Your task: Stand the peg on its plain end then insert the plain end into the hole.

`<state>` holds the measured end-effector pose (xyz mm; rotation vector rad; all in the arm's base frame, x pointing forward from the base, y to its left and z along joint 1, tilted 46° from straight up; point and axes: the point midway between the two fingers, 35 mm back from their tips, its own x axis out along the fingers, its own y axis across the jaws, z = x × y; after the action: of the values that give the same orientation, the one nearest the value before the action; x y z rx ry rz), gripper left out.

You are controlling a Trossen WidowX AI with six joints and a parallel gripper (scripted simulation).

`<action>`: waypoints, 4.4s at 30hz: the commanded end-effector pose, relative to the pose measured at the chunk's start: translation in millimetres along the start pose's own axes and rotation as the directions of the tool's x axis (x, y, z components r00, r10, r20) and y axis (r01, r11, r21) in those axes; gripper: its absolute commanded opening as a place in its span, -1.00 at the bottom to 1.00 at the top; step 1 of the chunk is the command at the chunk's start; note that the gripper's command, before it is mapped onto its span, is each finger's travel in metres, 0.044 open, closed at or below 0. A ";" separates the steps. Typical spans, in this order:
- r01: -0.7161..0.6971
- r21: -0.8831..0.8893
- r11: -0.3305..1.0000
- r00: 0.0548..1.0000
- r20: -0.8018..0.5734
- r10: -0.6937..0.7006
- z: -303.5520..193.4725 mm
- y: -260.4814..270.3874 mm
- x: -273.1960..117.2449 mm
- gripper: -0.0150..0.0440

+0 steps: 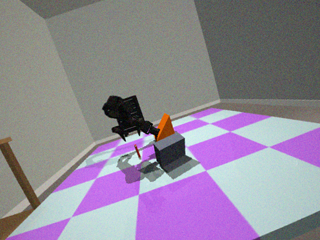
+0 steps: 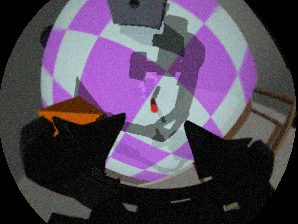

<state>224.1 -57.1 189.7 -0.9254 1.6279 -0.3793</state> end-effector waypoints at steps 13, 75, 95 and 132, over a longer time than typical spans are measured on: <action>-0.047 0.132 0.990 0.998 -0.032 0.051 1.0 -1.8 19.7 1.00; -0.049 0.132 0.990 0.998 -0.034 0.054 -0.3 1.6 78.2 -0.49; -0.051 0.147 0.988 0.999 -0.010 0.053 5.1 -1.8 18.7 -0.49; -0.110 0.229 0.967 0.988 0.136 0.080 25.0 18.7 14.1 -0.49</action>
<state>239.5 -51.2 162.2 -0.6868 1.4880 -0.4377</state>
